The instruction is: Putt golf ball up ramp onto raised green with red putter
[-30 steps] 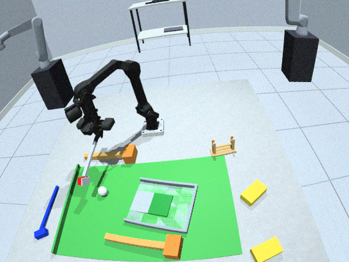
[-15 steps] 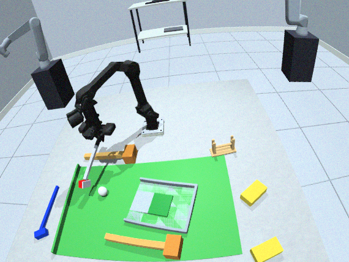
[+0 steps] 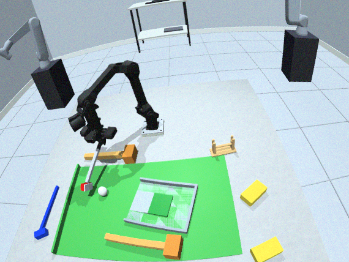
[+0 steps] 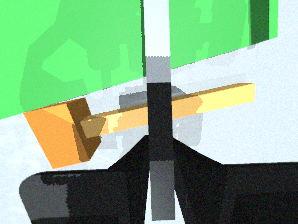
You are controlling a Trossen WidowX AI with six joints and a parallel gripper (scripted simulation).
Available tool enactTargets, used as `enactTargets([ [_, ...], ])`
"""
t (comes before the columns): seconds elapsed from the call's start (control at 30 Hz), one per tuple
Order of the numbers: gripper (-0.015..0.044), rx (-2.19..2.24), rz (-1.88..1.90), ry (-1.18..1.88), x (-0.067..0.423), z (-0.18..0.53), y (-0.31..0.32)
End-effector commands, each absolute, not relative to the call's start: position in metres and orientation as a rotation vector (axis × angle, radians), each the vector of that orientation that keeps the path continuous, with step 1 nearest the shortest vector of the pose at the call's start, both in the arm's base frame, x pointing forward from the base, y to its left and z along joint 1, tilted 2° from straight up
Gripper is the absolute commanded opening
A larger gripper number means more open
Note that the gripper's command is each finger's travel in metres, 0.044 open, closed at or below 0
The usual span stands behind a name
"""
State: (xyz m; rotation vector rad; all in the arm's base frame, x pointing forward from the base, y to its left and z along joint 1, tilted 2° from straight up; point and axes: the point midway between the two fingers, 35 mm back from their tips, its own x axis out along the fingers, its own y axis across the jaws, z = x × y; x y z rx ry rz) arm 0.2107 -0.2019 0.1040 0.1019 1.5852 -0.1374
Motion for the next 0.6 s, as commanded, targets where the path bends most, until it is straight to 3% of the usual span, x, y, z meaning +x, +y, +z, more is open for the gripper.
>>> enactTargets([
  [0.0, 0.0000, 0.101, -0.139, 1.583, 0.211, 0.098, -0.202],
  [0.57, 0.0000, 0.103, -0.138, 1.586, 0.210, 0.090, -0.202],
])
